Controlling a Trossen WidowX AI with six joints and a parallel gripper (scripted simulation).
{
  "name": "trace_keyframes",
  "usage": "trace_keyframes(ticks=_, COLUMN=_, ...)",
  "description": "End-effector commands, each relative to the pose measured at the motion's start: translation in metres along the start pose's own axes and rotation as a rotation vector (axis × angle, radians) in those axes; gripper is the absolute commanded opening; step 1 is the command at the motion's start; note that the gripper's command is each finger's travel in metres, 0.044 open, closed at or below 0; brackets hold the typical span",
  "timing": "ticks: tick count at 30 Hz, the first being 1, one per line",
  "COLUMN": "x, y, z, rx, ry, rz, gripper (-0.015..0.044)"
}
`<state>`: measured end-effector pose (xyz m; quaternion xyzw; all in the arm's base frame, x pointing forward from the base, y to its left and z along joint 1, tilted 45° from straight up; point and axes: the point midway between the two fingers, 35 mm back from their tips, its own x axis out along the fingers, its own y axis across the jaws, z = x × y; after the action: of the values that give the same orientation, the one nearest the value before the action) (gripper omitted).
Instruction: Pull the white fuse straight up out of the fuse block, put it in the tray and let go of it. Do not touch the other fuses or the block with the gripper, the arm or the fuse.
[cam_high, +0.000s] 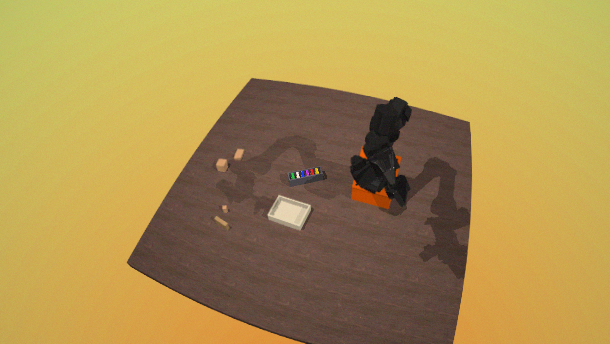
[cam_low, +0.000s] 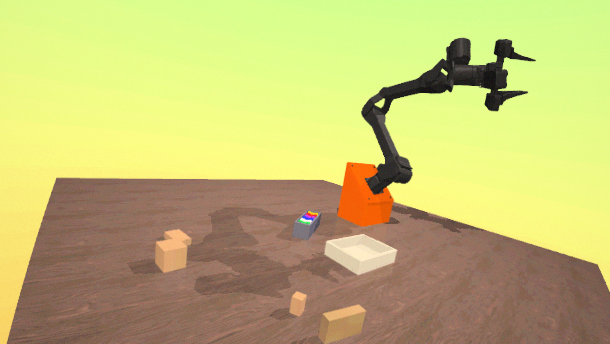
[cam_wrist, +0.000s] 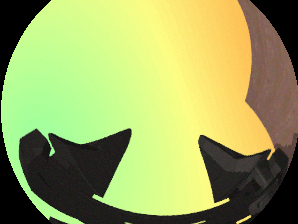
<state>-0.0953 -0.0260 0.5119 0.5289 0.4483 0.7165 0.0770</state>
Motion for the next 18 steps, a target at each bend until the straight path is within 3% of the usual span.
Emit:
trace_keyframes(ticks=1, x=0.002, y=-0.001, z=0.002, rx=-0.013, ry=-0.007, rz=-0.005, gripper=0.0374)
trace_keyframes(ticks=9, x=0.043, y=-0.059, z=0.105, rx=-0.54, ry=-0.269, rz=-0.3, gripper=0.0164)
trace_keyframes(ticks=12, x=0.045, y=-0.077, z=0.139, rx=-0.595, ry=-0.325, rz=-0.403, gripper=0.0085)
trace_keyframes(ticks=18, x=0.039, y=-0.102, z=0.193, rx=-0.76, ry=-0.385, rz=-0.593, gripper=0.0072)
